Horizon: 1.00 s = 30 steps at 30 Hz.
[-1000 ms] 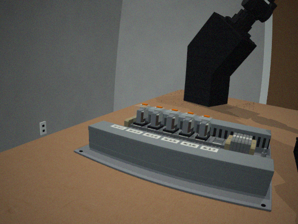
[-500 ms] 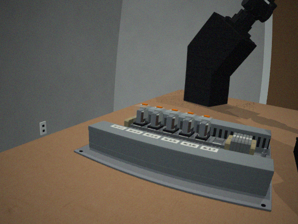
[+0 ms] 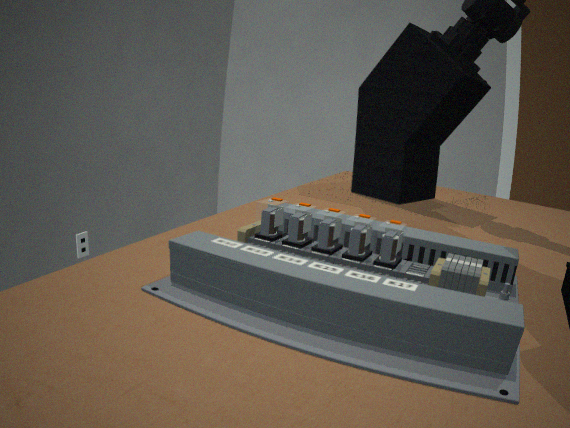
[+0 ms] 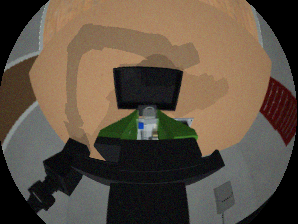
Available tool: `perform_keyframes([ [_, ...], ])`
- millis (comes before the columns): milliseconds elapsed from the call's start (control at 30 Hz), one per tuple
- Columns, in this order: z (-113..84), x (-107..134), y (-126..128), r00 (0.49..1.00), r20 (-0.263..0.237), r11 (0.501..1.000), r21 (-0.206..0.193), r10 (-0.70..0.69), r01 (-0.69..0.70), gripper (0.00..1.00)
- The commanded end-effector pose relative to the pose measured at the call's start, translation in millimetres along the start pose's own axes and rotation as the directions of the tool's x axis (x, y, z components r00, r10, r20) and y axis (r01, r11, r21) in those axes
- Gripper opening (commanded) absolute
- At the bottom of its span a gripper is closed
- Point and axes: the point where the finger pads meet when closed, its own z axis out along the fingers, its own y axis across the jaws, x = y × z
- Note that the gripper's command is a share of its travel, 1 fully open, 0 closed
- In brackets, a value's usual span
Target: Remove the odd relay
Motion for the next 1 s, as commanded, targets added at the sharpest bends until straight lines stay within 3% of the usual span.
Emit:
perform_keyframes([
  [0,-20.4,-22.4,-13.3,1.0,0.026,0.999,0.043,-0.017,0.015,0.0],
  [667,-19.1,-23.3,-13.4,0.999,0.027,0.999,0.044,-0.019,0.018,0.0],
  [967,-1.1,-19.0,-13.0,1.0,0.023,0.999,0.034,-0.016,0.015,0.0],
])
